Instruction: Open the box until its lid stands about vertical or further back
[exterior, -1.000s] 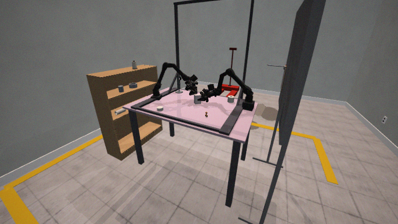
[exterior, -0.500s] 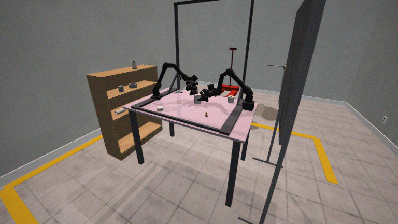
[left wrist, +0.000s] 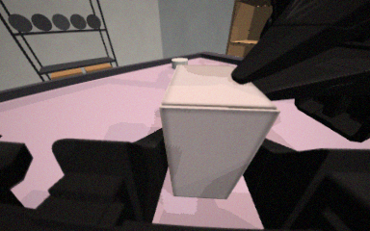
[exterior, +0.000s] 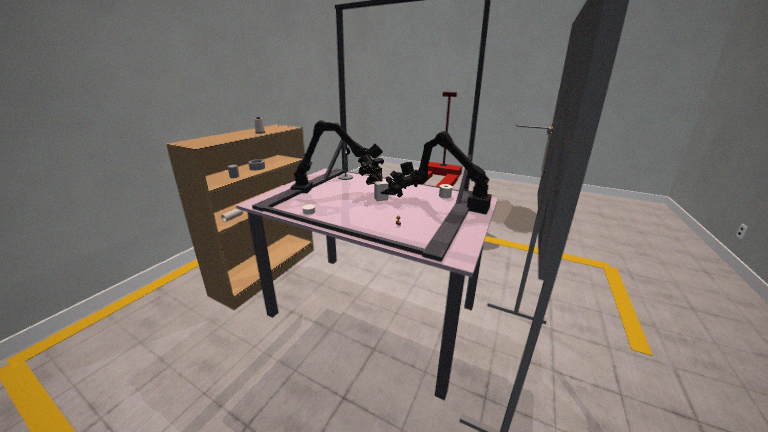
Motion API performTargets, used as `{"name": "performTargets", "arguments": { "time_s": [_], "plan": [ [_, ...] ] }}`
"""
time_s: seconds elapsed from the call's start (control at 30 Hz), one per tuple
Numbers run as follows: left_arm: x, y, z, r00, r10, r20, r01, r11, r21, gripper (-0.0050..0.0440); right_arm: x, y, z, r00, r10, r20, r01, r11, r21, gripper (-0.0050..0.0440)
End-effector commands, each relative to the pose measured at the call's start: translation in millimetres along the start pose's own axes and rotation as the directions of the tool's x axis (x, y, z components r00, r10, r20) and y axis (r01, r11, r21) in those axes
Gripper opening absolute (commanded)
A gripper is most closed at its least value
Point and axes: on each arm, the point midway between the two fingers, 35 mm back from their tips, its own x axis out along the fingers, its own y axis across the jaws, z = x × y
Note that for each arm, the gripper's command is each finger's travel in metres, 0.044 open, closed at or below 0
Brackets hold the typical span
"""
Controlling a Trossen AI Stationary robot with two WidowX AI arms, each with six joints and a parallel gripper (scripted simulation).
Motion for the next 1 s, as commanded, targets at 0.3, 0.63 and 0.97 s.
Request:
{"name": "performTargets", "arguments": {
  "time_s": [0.3, 0.63, 0.97],
  "plan": [
    [0.1, -4.6, 10.6, 1.0, -0.012, 0.016, 0.013, 1.0, -0.014, 0.0239, -1.2, 14.8, -2.9, 1.0, 0.019, -0.013, -0.018, 0.999, 0.032, 0.005],
    [0.1, -4.6, 10.6, 1.0, -0.012, 0.016, 0.013, 1.0, -0.014, 0.0239, -6.1, 11.8, -0.1, 1.0, 0.018, -0.013, -0.018, 0.999, 0.032, 0.005],
    [0.1, -4.6, 10.6, 1.0, -0.012, 0.016, 0.013, 1.0, -0.014, 0.0239, -8.5, 10.3, 1.4, 1.0, 0.018, -0.013, -0.018, 0.999, 0.032, 0.005]
  ]
}}
